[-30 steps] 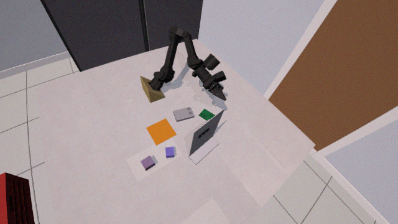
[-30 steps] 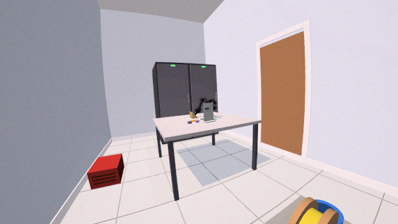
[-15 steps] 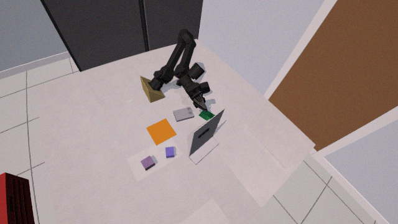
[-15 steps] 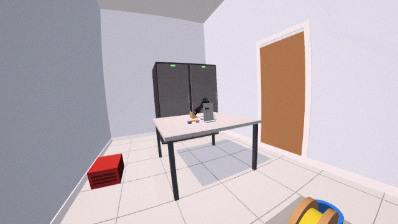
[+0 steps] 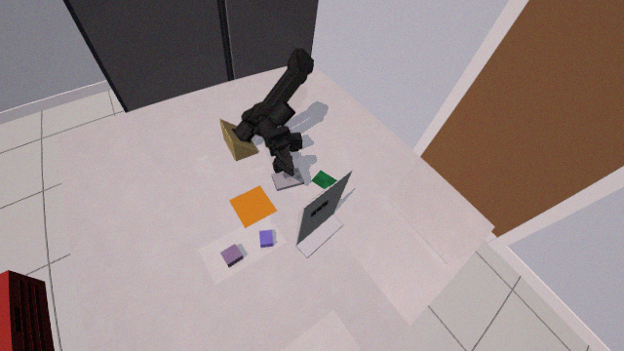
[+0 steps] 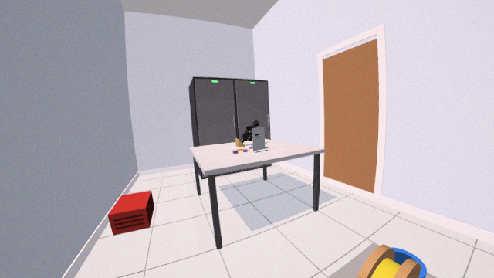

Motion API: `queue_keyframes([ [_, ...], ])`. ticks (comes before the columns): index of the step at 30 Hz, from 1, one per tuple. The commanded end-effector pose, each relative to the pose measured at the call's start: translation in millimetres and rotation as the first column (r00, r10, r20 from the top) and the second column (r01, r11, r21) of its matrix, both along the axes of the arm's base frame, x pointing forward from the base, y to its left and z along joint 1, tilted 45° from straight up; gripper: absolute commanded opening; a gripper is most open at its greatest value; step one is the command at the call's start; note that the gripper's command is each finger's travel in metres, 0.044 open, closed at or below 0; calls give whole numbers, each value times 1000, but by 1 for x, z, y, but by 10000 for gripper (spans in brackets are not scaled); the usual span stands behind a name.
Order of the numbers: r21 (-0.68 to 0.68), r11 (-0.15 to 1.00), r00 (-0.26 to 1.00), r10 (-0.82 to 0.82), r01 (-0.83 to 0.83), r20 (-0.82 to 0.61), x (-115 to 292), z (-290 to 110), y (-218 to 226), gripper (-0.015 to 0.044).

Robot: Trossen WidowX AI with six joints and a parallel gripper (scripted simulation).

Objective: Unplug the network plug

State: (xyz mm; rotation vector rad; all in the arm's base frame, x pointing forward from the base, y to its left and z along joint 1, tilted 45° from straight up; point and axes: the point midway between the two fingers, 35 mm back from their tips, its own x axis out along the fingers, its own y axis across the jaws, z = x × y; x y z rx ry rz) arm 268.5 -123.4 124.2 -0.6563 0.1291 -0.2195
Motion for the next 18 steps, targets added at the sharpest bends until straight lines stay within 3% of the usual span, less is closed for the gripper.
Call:
queue_keyframes([
  [1,-34,999,1000,-3,3,-7,-6,-4,-1,156],
  [18,-122,992,1000,-18,16,-10,54,6,-5,156],
])
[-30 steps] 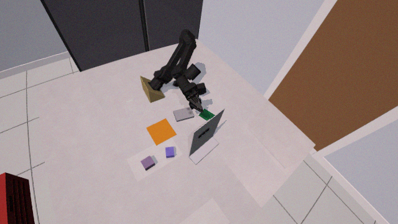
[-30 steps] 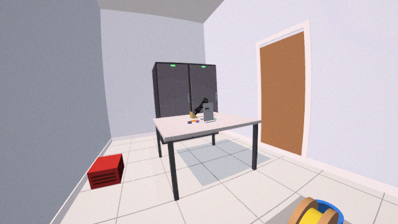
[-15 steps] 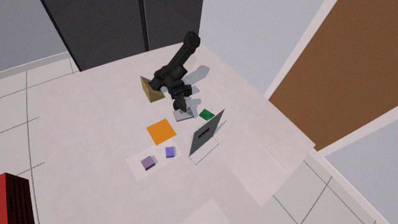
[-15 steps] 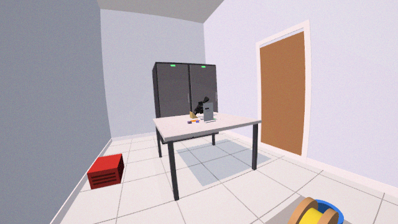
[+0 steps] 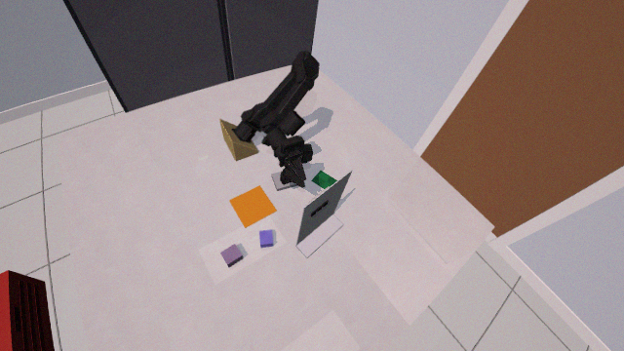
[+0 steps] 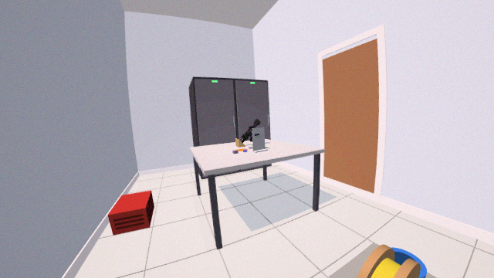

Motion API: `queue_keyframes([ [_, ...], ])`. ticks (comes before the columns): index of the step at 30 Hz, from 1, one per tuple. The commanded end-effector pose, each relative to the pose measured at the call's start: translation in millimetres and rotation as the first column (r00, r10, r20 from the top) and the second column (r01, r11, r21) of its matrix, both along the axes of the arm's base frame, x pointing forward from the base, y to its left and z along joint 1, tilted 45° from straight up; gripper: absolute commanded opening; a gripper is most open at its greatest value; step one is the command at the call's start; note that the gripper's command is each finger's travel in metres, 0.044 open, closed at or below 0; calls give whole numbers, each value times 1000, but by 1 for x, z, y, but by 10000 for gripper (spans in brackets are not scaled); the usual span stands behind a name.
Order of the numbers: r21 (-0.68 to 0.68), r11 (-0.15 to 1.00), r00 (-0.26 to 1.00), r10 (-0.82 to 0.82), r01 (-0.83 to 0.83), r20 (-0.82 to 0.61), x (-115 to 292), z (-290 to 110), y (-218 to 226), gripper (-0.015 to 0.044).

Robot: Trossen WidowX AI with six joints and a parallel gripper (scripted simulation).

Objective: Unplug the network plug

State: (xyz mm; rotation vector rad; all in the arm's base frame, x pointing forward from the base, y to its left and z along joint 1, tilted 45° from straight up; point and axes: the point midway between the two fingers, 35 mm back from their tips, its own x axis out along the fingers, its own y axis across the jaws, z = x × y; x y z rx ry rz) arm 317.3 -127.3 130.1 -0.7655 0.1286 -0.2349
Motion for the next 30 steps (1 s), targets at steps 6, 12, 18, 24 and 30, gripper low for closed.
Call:
queue_keyframes([
  [6,-13,1000,1000,-7,7,-2,13,1,-2,156],
  [12,-13,1000,1000,-7,7,-1,22,3,-3,156],
  [18,-13,1000,1000,-7,7,-1,32,5,-4,156],
  [24,-13,1000,1000,-7,7,0,41,6,-5,156],
  [30,-13,1000,1000,-7,7,0,50,8,-5,156],
])
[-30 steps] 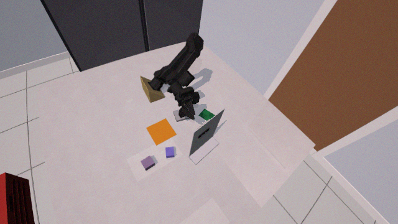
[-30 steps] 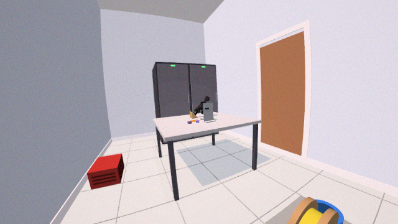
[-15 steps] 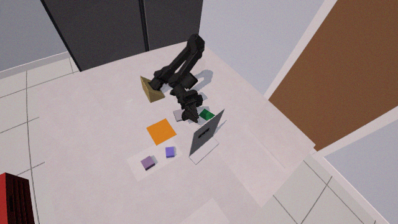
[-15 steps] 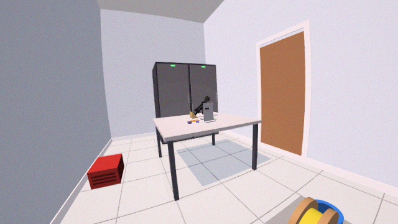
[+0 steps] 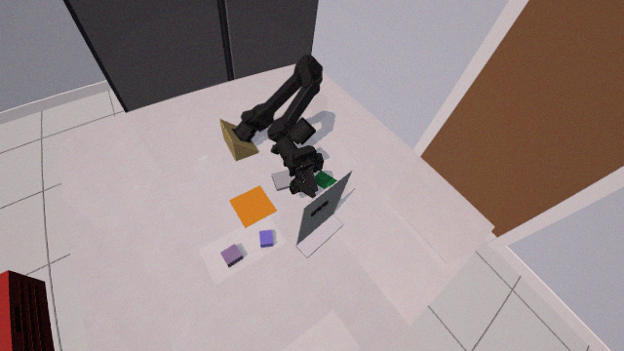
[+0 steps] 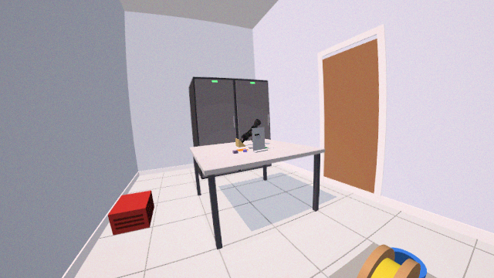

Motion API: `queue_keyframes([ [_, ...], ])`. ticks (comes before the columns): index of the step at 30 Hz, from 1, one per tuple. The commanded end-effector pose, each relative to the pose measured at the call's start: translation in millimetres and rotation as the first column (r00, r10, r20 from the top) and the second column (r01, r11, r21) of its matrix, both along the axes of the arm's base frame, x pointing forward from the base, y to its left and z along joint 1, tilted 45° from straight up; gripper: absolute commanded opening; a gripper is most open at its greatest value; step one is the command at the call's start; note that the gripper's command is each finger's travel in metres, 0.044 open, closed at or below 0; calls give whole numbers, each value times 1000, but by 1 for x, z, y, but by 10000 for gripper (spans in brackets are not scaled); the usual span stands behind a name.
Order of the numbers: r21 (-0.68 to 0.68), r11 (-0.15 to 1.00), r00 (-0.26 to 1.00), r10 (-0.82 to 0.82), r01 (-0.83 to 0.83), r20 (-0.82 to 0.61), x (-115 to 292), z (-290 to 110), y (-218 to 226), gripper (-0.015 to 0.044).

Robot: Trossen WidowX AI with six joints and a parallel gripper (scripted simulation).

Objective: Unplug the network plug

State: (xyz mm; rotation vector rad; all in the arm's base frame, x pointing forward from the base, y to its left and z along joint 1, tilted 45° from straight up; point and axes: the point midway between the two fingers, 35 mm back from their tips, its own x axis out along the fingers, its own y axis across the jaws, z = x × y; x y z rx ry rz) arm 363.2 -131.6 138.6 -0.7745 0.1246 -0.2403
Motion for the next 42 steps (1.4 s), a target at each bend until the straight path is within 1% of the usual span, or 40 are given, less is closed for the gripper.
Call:
queue_keyframes([
  [1,-3,1000,1000,-4,4,-4,6,0,-1,156],
  [10,-3,1000,1000,-4,4,-3,18,2,-1,156],
  [12,-3,1000,1000,-4,4,-3,18,2,-1,104],
  [27,-3,1000,1000,-4,4,-3,18,2,-1,4],
  [42,-3,1000,1000,-4,4,-4,11,1,0,0],
])
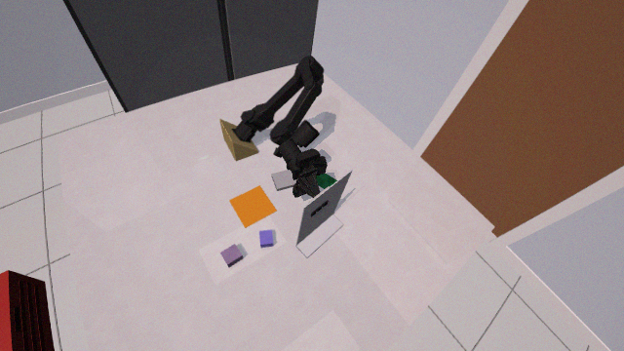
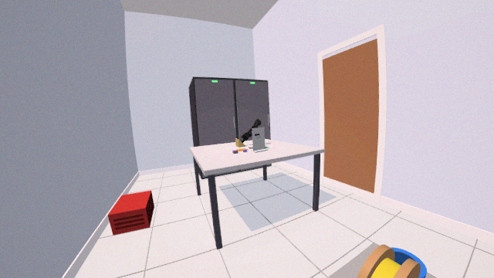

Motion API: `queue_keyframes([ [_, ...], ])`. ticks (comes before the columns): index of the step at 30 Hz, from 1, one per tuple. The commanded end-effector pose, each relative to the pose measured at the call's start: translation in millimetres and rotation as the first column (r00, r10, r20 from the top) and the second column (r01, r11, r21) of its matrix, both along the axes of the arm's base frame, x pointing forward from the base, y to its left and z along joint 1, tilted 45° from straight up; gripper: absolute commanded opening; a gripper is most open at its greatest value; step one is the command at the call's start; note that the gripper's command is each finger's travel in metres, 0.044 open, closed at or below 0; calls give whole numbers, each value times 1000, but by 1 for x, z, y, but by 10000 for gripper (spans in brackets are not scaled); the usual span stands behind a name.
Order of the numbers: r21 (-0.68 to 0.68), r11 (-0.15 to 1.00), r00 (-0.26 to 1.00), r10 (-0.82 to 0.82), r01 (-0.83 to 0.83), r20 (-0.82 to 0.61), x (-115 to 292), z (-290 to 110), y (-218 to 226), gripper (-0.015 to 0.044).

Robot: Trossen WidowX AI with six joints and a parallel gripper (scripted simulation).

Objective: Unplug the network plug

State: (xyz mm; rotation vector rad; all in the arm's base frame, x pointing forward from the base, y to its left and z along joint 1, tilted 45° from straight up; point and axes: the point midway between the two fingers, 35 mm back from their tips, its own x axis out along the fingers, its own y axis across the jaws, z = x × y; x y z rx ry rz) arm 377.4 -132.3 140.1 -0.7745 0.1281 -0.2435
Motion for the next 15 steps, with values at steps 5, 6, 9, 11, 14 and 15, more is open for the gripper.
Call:
queue_keyframes([
  [5,-3,1000,1000,0,0,-2,-6,-1,0,0],
  [6,-3,1000,1000,0,0,-2,-6,-1,0,0],
  [9,-3,1000,1000,0,0,-2,-8,-2,1,0],
  [11,-3,1000,1000,0,0,-2,-9,-2,1,0],
  [14,-3,1000,1000,0,0,-2,-11,-2,1,0],
  [15,-3,1000,1000,0,0,-2,-11,-2,1,0],
])
